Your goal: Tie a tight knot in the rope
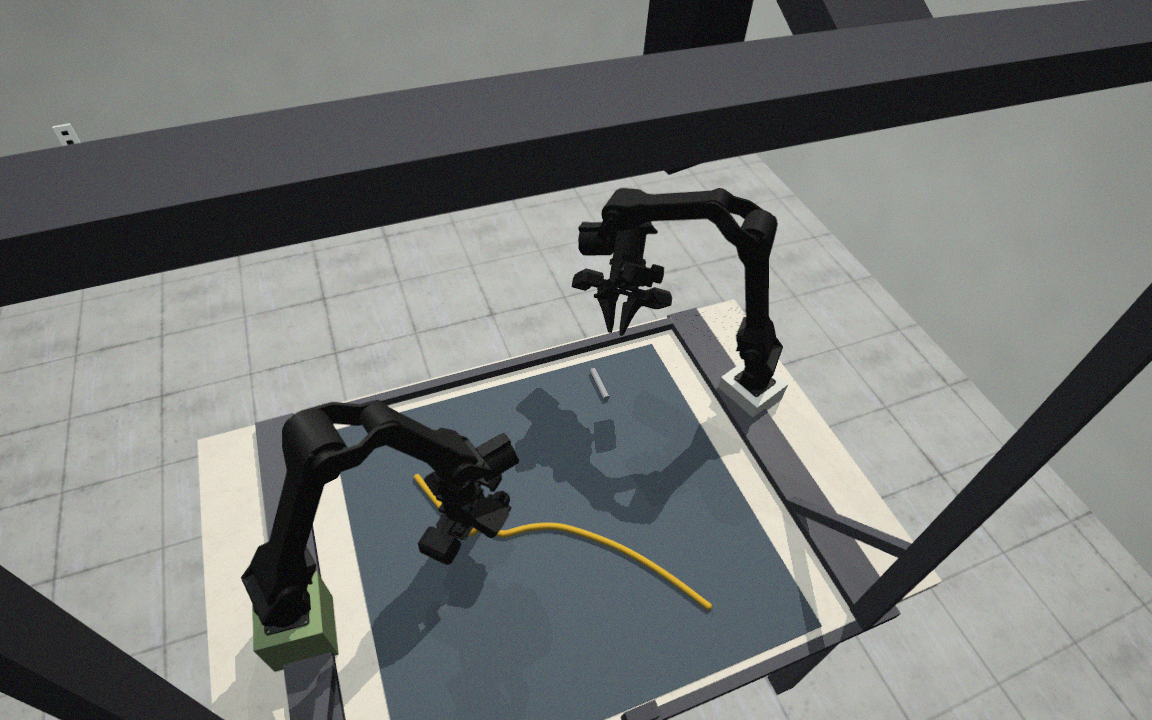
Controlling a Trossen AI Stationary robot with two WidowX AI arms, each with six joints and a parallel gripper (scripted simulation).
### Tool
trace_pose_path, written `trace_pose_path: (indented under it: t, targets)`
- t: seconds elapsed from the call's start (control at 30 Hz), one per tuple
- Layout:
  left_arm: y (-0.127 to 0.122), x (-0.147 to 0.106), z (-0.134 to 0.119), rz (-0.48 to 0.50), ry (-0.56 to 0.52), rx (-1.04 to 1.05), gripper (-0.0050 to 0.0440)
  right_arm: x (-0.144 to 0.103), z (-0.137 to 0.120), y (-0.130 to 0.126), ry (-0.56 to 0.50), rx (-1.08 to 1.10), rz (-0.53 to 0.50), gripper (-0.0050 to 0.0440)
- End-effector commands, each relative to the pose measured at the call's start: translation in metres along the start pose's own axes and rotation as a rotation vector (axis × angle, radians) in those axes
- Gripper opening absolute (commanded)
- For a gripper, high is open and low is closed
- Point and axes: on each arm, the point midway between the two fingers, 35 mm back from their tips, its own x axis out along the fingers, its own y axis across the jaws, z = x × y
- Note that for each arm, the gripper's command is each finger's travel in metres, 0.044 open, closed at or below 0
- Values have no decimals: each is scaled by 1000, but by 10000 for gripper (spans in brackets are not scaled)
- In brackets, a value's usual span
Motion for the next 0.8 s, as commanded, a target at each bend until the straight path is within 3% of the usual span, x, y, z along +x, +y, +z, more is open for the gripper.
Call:
trace_pose_path:
  t: [0.0,0.77]
  targets:
    - [-6,-5,9,14,-12,3,45,-3,5,-3,8,-21,-11,100]
    - [-27,-6,41,13,-15,3,45,-3,5,-3,8,-21,-11,100]
